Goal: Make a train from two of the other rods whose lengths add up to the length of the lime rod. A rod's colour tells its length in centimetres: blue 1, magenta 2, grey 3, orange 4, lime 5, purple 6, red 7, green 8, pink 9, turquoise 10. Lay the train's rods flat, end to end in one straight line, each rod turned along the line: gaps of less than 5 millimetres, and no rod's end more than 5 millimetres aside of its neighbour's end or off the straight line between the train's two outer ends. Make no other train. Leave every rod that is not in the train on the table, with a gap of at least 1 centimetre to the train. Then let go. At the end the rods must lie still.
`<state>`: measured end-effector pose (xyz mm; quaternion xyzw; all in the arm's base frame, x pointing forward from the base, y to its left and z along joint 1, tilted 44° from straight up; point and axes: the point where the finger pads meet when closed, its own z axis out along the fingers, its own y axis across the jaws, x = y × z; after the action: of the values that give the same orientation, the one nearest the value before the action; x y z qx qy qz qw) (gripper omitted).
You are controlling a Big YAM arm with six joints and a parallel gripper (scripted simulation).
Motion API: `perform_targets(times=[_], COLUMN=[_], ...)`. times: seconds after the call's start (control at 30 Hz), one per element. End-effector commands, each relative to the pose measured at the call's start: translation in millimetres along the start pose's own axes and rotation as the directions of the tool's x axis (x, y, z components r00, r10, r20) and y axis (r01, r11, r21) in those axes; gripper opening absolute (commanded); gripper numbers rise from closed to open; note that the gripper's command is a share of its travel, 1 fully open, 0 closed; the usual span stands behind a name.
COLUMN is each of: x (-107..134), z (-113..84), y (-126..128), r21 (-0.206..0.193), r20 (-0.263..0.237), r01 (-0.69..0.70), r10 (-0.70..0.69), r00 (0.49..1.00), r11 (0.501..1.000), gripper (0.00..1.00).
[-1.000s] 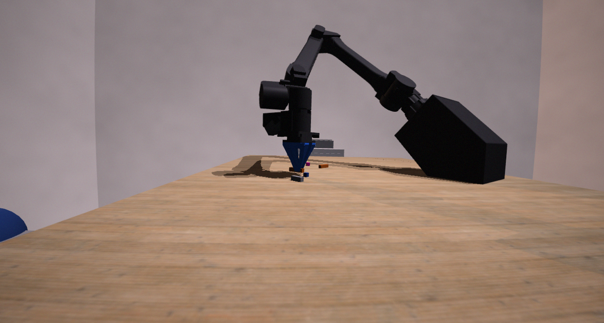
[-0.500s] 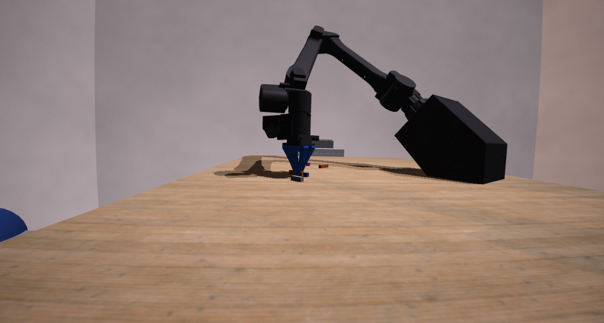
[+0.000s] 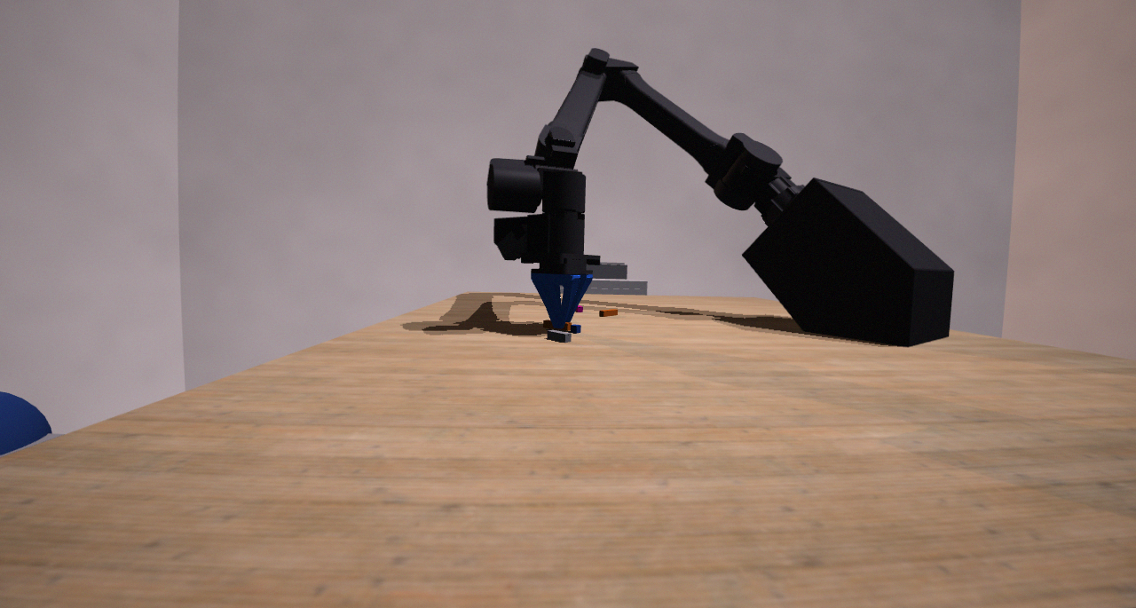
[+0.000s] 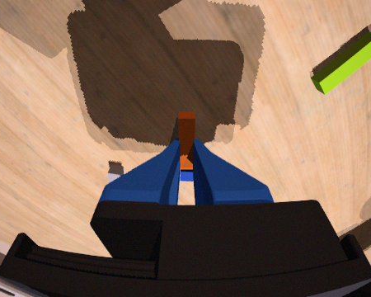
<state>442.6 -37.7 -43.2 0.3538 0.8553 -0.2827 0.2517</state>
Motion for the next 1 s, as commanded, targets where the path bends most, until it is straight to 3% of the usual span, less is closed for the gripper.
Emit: perform_targets(times=[0.0,0.6,0.97], x=[-8.0,-8.0,-8.0], z=[-0.2,-0.2,-0.2], y=[5.6,5.6,5.6], r21=[-0.008,-0.008,-0.008], r20=[0.006,0.006,0.006], r01=[-0.010,-0.010,-0.010], r10=[0.010,0.010,0.010], r00=[1.000,1.000,1.000], r11=[1.000,1.000,1.000], gripper=[0.04,0.04,0.19])
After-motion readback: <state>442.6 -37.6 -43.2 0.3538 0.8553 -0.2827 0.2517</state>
